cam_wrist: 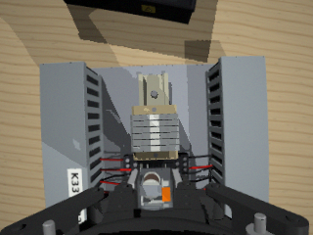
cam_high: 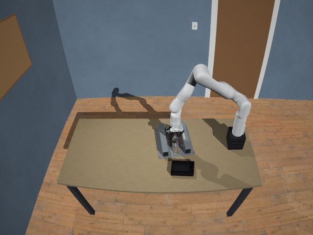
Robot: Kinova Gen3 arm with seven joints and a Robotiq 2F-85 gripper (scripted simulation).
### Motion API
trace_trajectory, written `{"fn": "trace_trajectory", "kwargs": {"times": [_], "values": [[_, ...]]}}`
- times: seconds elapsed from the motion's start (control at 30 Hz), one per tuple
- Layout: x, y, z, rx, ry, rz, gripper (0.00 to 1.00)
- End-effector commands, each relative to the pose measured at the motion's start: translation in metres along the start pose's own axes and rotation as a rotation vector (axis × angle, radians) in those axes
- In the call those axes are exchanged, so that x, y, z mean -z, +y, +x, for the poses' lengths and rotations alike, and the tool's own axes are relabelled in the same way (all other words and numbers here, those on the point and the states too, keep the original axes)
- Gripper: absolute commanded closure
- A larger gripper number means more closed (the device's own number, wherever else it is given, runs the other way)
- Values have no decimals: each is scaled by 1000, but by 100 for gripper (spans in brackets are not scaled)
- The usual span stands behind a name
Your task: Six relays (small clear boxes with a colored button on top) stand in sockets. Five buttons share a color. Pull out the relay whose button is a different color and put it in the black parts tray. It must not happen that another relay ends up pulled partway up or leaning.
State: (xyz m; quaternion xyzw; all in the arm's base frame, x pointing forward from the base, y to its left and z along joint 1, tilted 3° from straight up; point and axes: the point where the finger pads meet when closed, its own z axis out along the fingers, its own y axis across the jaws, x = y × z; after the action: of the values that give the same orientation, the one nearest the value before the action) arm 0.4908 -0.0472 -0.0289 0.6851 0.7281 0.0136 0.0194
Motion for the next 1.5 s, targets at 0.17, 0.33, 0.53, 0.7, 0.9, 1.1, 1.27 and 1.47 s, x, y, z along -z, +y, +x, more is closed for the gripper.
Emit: {"fn": "trace_trajectory", "kwargs": {"times": [0.17, 0.33, 0.53, 0.7, 0.9, 1.1, 1.27, 1.47], "values": [[4, 1, 0, 1, 0, -4, 100], [6, 1, 0, 1, 0, -4, 100], [7, 1, 0, 1, 0, -4, 100], [7, 1, 0, 1, 0, -4, 100], [7, 1, 0, 1, 0, -4, 100], [7, 1, 0, 1, 0, -4, 100], [7, 1, 0, 1, 0, -4, 100], [7, 1, 0, 1, 0, -4, 100]]}}
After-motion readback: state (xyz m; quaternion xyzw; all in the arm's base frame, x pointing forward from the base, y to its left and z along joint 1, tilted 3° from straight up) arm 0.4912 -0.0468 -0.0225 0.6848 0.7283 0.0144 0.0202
